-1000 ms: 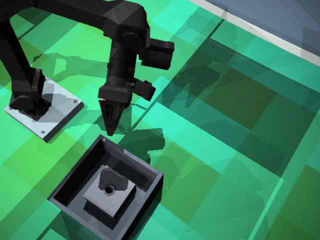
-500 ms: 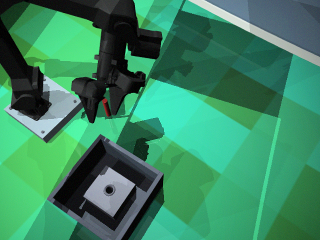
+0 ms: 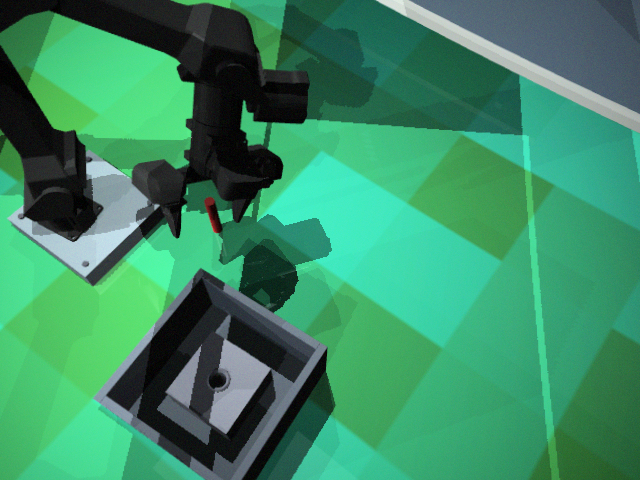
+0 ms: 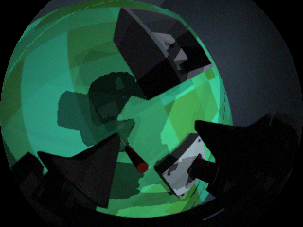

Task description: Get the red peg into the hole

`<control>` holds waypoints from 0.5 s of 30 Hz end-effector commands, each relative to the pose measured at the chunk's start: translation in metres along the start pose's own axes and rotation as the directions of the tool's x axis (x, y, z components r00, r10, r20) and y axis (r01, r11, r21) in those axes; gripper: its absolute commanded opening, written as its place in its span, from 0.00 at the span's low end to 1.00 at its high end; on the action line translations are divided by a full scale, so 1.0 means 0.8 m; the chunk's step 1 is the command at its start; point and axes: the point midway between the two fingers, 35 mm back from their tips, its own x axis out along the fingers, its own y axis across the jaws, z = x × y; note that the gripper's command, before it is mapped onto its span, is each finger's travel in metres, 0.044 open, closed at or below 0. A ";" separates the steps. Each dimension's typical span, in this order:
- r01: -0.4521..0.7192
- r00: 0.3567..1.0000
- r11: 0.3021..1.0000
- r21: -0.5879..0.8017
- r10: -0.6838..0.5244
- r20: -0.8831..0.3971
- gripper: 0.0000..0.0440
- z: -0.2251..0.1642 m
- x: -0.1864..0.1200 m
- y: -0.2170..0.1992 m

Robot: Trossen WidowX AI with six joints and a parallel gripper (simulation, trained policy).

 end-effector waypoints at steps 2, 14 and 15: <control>-0.047 0.998 0.996 0.070 0.049 -0.036 1.00 -0.016 0.020 0.016; -0.100 0.981 0.978 0.182 0.127 -0.148 0.63 -0.044 0.057 0.042; -0.097 0.979 0.977 0.189 0.128 -0.157 0.58 -0.046 0.059 0.042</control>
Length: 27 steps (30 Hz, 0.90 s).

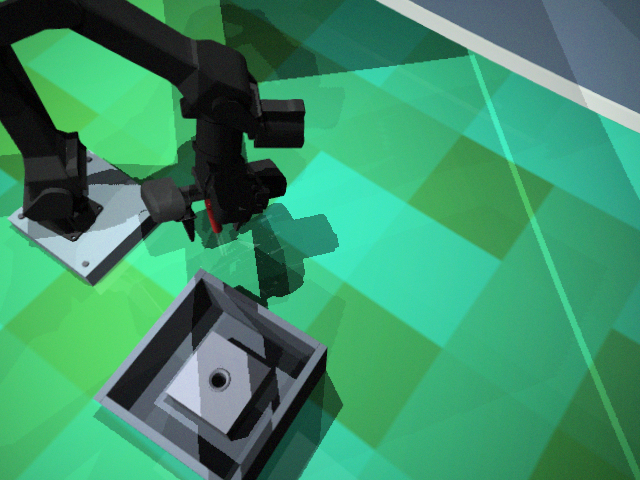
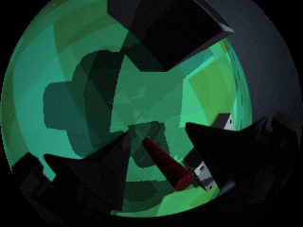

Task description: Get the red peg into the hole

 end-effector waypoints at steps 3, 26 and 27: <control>0.011 0.999 0.999 0.041 -0.008 -0.053 0.40 -0.008 0.013 0.000; 0.022 0.999 0.993 0.114 -0.026 0.038 0.00 0.053 -0.058 -0.029; 0.018 0.999 0.992 0.124 -0.024 0.046 0.00 0.058 -0.063 -0.031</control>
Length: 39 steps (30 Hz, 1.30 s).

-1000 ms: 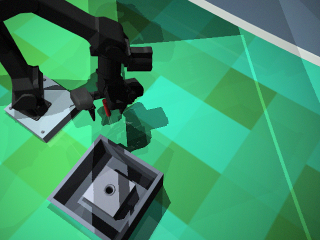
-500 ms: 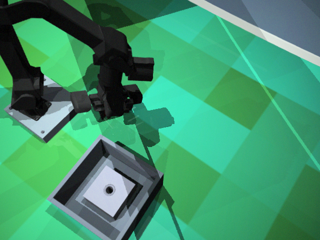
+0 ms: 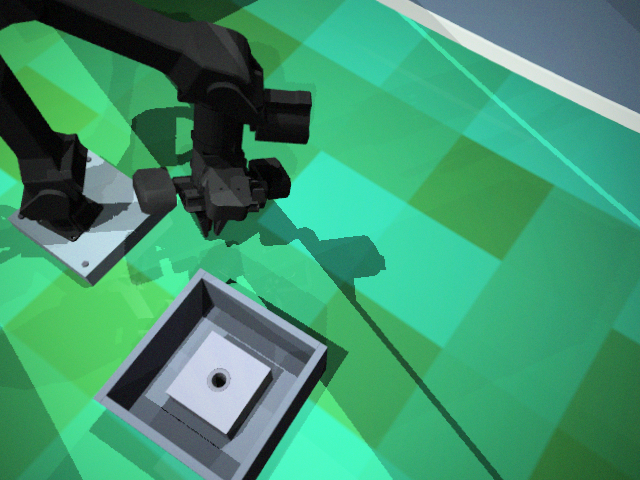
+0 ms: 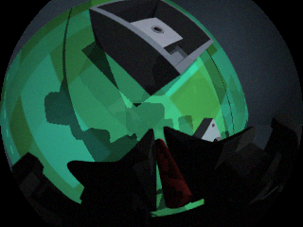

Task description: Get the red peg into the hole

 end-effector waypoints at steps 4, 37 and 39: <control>-0.017 0.999 0.998 0.065 0.014 0.046 0.00 0.034 -0.030 -0.011; -0.049 0.996 0.932 0.360 0.020 0.083 0.00 0.203 0.014 -0.061; -0.052 0.997 0.932 0.358 0.025 0.079 0.00 0.211 0.021 -0.064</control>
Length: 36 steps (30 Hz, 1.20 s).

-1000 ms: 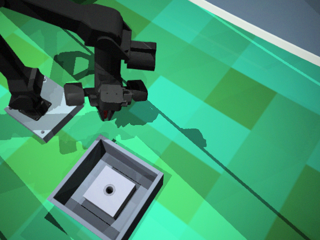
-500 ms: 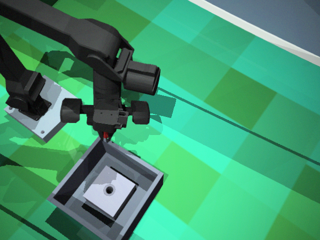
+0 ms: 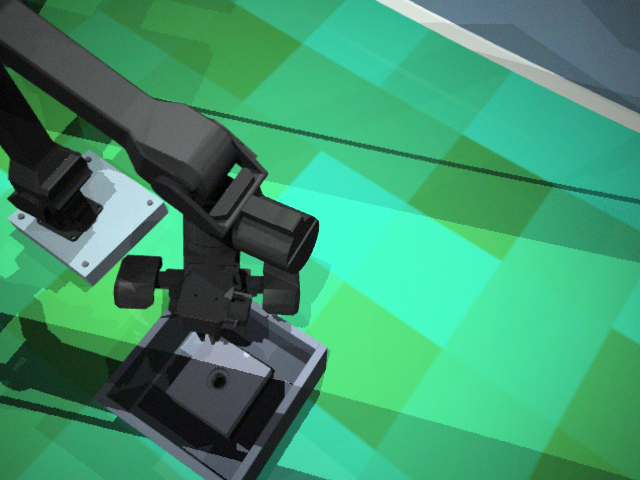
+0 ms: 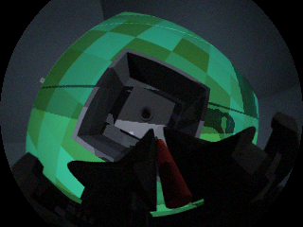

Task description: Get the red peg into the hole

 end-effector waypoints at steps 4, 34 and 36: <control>-0.015 1.000 1.000 -0.015 0.015 -0.020 0.00 0.023 0.025 0.002; -0.137 0.980 0.969 -0.203 0.102 -0.172 0.67 0.051 0.096 0.033; -0.153 0.977 0.967 -0.205 0.116 -0.181 0.78 0.055 0.093 0.040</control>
